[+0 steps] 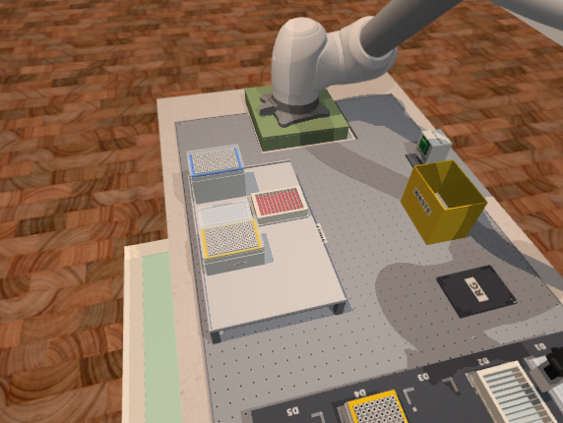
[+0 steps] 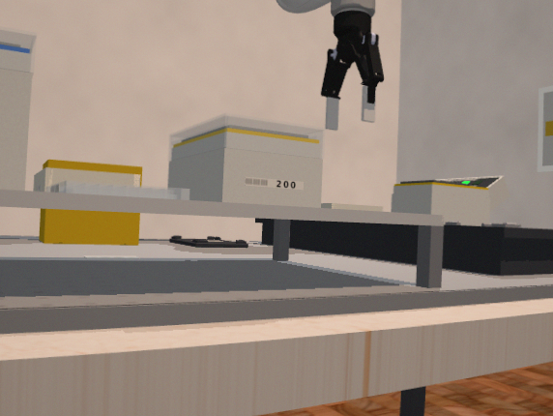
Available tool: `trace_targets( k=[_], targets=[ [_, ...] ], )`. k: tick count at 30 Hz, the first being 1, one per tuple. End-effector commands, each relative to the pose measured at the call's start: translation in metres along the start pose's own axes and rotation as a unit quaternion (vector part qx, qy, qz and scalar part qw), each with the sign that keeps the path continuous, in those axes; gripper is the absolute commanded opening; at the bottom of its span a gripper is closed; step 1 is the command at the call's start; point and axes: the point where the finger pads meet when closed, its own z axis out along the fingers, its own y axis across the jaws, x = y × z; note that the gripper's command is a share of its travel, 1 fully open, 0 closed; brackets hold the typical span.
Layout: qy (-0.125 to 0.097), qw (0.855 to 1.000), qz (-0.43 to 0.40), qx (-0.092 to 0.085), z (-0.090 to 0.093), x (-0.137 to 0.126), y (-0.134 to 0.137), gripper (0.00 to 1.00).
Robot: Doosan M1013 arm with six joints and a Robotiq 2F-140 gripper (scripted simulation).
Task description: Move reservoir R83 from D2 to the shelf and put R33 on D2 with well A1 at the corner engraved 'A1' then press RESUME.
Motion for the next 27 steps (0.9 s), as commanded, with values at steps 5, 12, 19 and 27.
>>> trace_targets(
  k=[5, 12, 19, 27],
  targets=[
    [0.000, 1.000, 0.000, 0.000, 0.011, 0.000, 0.000, 0.77],
    [0.000, 1.000, 0.000, 0.000, 0.021, 0.000, 0.000, 0.77],
    [0.000, 1.000, 0.000, 0.000, 0.031, 0.000, 0.000, 0.77],
    [0.000, 1.000, 0.000, 0.000, 0.045, 0.000, 0.000, 0.77]
  ],
)
